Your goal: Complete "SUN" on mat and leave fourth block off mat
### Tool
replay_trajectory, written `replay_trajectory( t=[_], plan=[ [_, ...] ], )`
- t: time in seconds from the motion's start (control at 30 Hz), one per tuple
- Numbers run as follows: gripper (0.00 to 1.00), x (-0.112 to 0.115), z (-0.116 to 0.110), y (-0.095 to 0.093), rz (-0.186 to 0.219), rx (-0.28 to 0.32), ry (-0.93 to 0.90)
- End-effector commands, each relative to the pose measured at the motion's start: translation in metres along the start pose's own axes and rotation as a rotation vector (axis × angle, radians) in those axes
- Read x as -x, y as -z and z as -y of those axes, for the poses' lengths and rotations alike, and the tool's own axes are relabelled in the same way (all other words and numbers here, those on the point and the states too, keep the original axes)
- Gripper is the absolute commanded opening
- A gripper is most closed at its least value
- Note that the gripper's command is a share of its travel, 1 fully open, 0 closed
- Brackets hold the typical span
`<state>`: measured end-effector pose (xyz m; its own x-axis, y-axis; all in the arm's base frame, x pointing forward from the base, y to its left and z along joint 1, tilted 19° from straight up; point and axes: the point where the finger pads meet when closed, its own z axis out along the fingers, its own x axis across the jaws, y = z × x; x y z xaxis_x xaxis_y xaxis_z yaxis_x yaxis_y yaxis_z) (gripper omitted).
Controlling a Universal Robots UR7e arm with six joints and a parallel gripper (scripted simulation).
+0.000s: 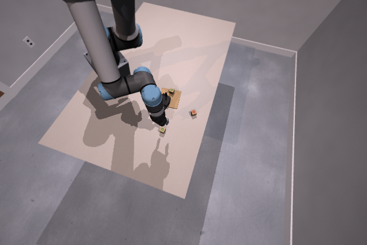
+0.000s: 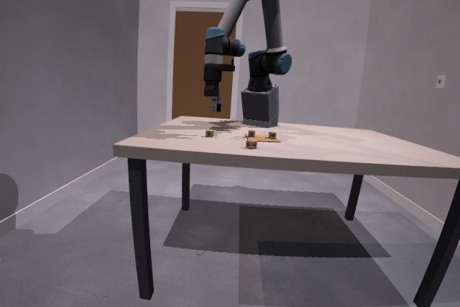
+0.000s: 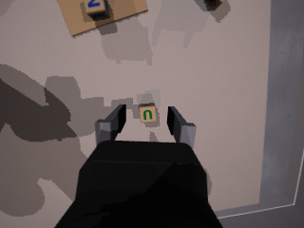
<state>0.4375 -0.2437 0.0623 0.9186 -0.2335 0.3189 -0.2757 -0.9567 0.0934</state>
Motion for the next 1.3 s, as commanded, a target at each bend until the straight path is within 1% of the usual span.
replay_trajectory(
  t=[0.0,0.07,0.5,0.57,0.63,1.07,1.13,1.27],
  plan=[
    [1.00,-0.001,0.000,-0.001,-0.001,0.001,-0.091],
    [1.00,-0.002,-0.001,-0.002,-0.001,0.000,-0.179],
    [1.00,-0.004,-0.004,-0.007,-0.001,0.000,-0.487],
    [1.00,-0.004,-0.004,-0.007,-0.001,0.000,-0.487],
    [1.00,-0.005,-0.005,-0.008,-0.001,0.000,-0.568],
    [1.00,-0.005,-0.010,-0.013,-0.001,0.000,-0.882],
    [1.00,-0.005,-0.010,-0.013,-0.001,0.000,-0.882],
    [1.00,-0.005,-0.013,-0.014,-0.001,0.000,-1.005]
  ],
)
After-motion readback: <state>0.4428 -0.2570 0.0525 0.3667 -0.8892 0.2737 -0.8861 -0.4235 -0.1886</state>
